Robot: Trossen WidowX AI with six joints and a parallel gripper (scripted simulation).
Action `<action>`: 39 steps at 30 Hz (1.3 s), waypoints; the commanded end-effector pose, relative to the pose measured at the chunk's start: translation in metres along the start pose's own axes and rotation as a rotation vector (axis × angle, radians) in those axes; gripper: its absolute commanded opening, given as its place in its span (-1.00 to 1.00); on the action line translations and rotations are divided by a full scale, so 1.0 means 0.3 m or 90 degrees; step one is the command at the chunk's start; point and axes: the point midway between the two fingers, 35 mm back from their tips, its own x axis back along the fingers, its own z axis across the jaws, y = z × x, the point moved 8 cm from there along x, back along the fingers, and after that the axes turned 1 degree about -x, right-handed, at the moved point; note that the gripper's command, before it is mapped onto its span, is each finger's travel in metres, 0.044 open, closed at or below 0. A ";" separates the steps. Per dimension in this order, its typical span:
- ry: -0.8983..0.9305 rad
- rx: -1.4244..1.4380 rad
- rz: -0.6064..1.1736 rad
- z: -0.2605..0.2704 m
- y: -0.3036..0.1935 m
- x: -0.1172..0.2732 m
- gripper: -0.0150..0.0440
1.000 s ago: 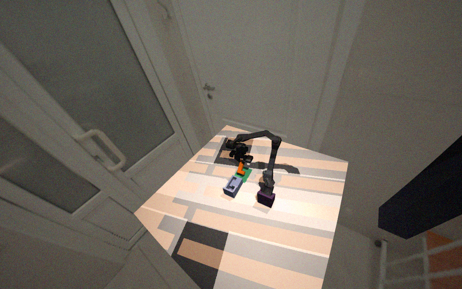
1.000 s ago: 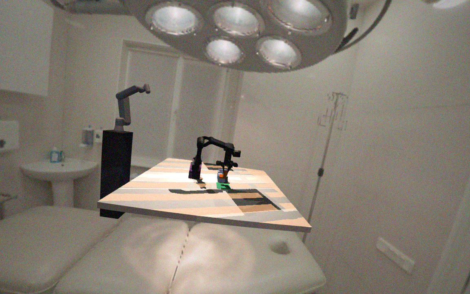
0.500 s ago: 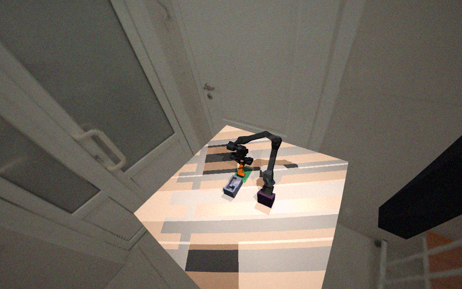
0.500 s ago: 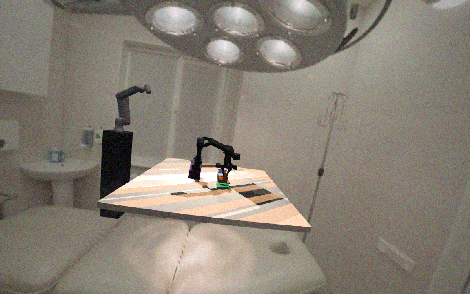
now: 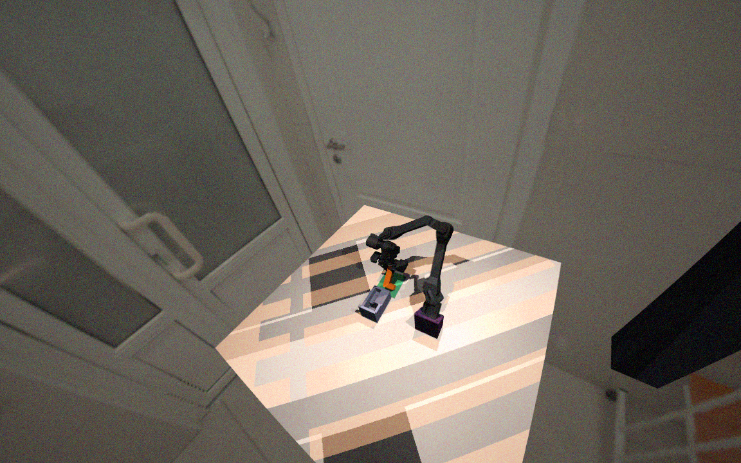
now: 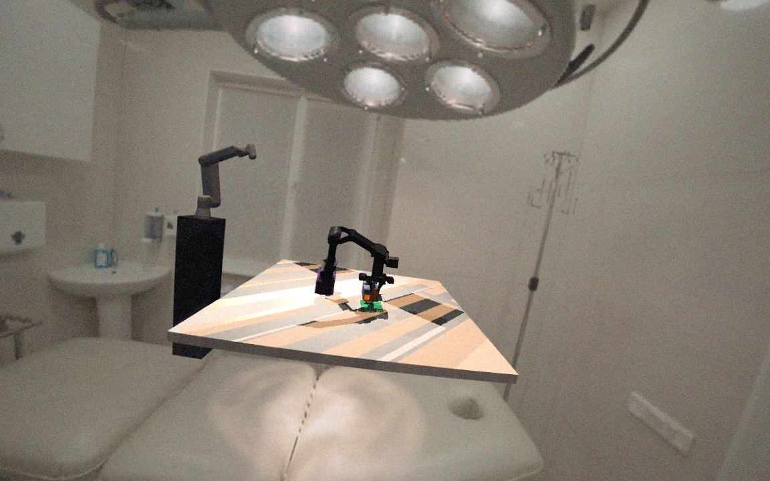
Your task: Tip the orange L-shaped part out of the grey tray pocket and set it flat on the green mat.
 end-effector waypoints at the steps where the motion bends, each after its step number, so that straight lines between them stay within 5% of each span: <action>1: -0.003 0.003 -0.004 -0.004 0.001 -0.024 -0.49; 18: -0.003 0.000 -0.001 -0.004 0.000 -0.024 -0.49; 28: -0.003 0.000 0.000 -0.002 0.000 -0.016 0.40; 33: -0.003 0.002 0.003 0.010 -0.004 0.115 0.84; 39: -0.004 0.004 -0.001 -0.001 -0.002 0.276 0.86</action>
